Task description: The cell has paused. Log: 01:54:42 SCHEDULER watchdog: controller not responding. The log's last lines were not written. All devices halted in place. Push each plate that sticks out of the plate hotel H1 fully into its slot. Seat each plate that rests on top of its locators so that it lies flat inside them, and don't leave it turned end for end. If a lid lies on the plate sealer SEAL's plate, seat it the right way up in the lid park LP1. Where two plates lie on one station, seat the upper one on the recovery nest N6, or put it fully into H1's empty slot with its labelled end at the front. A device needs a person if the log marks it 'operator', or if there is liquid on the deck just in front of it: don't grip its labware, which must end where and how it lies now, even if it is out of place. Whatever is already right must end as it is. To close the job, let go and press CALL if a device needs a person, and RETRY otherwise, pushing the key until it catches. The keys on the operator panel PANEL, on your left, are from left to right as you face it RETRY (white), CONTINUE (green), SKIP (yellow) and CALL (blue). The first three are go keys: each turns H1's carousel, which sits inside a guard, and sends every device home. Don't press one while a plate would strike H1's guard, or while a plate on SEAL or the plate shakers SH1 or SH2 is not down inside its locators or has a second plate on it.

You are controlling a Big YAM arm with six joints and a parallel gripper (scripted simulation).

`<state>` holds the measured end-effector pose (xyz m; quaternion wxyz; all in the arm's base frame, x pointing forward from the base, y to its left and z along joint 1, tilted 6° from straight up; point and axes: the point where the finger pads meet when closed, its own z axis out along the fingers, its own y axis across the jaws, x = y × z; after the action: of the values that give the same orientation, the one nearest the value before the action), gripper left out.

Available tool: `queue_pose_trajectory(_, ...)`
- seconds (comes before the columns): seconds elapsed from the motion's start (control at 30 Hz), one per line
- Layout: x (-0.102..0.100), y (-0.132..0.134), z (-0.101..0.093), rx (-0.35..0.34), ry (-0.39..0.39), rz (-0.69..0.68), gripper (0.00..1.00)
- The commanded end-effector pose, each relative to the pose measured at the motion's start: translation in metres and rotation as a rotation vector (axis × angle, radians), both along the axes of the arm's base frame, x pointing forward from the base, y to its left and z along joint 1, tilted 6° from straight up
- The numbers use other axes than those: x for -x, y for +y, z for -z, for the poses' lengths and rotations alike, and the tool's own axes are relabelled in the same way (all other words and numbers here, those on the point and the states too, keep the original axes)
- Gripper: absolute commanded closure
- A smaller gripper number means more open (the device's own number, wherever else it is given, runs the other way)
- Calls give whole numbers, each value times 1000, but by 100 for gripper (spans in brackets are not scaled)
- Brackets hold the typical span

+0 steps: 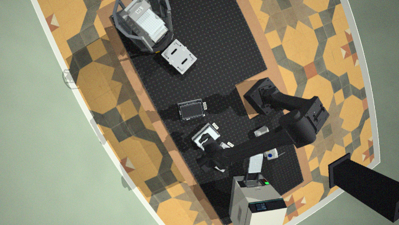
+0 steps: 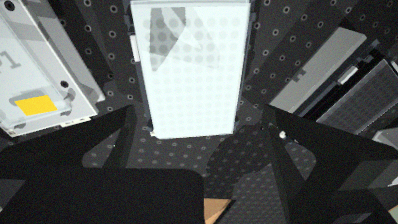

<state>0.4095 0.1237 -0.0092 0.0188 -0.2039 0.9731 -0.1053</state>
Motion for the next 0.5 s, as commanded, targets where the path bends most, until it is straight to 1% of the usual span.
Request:
queue_pose_trajectory(0.0,-24,14,-21,-25,-55,0,0)
queue_pose_trajectory(0.3,-24,14,-21,-25,-55,0,0)
queue_pose_trajectory(0.33,-25,14,-30,-28,-65,0,0)
queue_pose_trajectory(0.47,-24,17,-36,-29,-65,-3,0)
